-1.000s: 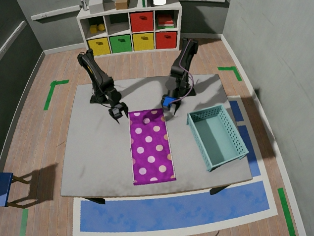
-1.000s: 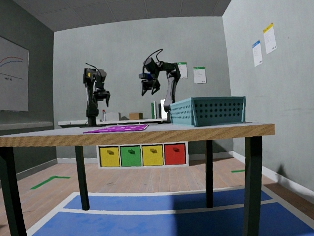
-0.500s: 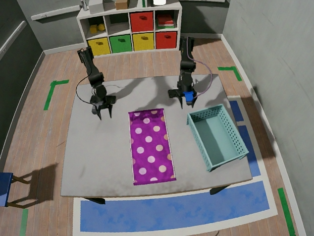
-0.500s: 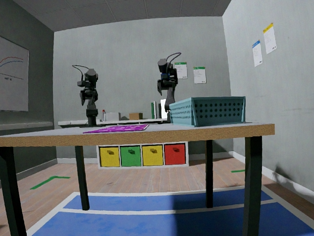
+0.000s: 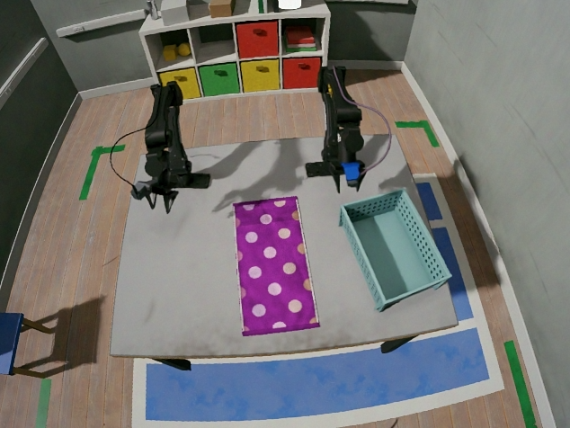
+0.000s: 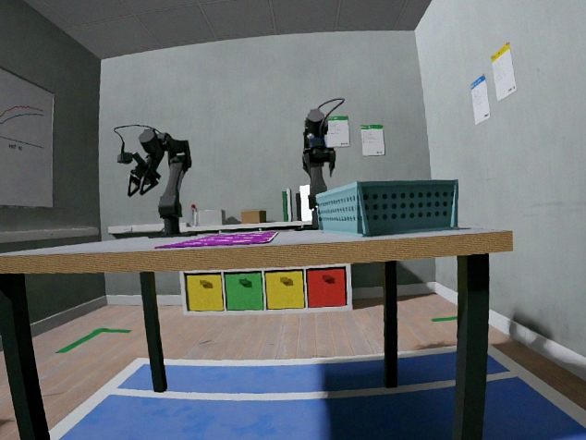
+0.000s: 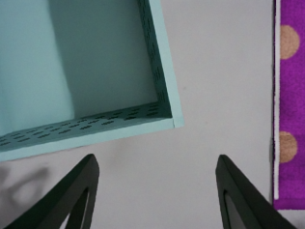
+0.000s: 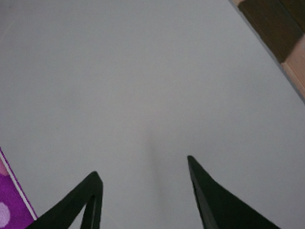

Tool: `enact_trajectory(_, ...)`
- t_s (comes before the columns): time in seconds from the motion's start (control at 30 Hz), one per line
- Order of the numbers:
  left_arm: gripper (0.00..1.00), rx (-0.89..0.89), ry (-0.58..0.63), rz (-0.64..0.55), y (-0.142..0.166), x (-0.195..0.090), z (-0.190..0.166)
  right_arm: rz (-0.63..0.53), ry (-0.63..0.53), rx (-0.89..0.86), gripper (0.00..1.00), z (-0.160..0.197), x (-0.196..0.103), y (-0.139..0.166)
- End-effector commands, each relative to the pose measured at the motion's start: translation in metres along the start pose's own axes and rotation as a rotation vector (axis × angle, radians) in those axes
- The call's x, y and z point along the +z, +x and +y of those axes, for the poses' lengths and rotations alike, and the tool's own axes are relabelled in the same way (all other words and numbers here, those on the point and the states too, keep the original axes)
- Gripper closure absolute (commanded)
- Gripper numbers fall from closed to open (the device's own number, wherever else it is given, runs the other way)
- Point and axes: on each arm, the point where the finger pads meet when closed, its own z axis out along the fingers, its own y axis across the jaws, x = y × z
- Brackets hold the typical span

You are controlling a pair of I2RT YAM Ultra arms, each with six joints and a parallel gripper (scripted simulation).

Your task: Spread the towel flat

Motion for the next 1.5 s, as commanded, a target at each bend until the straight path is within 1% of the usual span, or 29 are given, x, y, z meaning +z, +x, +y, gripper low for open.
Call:
enact_trajectory(0.0,0.36,0.011,0.01,-0.004,-0.001,-0.002,-0.001,-0.031,0.05,0.087,0.36,-0.027,-0.012,-0.015)
enact_trajectory(0.03,0.36,0.011,0.01,-0.004,-0.001,-0.002,-0.001,-0.009,0.074,0.11,0.36,-0.035,-0.007,-0.015)
enact_trajectory(0.1,0.36,0.011,0.01,-0.004,-0.001,-0.002,-0.001,-0.001,0.106,0.152,0.36,-0.051,-0.005,-0.018)
enact_trajectory(0.13,0.36,0.011,0.01,-0.004,-0.001,-0.002,-0.001,-0.027,0.101,0.155,0.36,-0.059,-0.005,-0.027)
enact_trajectory(0.3,0.36,0.011,0.01,-0.004,-0.001,-0.002,-0.001,-0.03,0.107,0.151,0.36,-0.101,-0.005,-0.036)
enact_trajectory(0.37,0.36,0.011,0.01,-0.004,-0.001,-0.002,-0.001,-0.03,0.107,0.151,0.36,-0.101,-0.005,-0.036)
enact_trajectory(0.4,0.36,0.011,0.01,-0.004,-0.001,-0.002,-0.001,-0.03,0.108,0.15,0.36,-0.11,-0.005,-0.038)
enact_trajectory(0.53,0.36,0.011,0.01,-0.004,-0.001,-0.002,-0.001,-0.014,0.106,0.151,0.36,-0.111,-0.005,-0.035)
enact_trajectory(0.6,0.36,0.011,0.01,-0.004,-0.001,-0.002,-0.001,-0.038,0.109,0.149,0.36,-0.111,-0.011,-0.036)
enact_trajectory(1.47,0.36,0.011,0.01,-0.004,-0.001,-0.002,-0.001,-0.041,0.11,0.15,0.36,-0.11,-0.011,-0.037)
